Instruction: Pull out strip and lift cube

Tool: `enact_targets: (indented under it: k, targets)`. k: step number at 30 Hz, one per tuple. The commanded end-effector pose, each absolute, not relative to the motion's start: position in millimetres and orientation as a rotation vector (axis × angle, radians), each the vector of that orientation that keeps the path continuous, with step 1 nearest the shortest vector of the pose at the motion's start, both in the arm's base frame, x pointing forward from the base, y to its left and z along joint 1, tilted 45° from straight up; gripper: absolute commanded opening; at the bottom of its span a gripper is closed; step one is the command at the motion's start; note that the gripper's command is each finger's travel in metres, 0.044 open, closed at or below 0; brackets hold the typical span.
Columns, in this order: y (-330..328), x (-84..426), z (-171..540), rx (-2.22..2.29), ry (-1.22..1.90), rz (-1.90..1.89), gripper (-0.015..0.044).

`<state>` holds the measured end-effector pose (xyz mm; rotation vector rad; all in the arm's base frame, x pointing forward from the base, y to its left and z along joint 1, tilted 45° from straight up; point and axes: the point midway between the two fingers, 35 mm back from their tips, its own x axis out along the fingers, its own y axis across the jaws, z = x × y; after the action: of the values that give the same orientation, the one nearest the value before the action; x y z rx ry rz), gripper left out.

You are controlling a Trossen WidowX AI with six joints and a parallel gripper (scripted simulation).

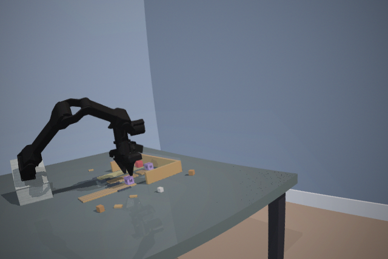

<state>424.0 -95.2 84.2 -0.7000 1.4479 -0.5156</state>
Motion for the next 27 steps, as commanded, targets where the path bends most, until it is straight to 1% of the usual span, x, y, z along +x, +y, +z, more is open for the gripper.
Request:
enact_targets:
  k: [1,20,23,27]
  targets:
    - [-100,423,79,-0.704,1.454,-0.515,0.025]
    - [-119,424,61,-0.706,1.453,-0.517,0.025]
    - [-118,425,63,-0.703,1.449,-0.521,0.0171]
    - [-118,425,63,-0.703,1.449,-0.521,0.0145]
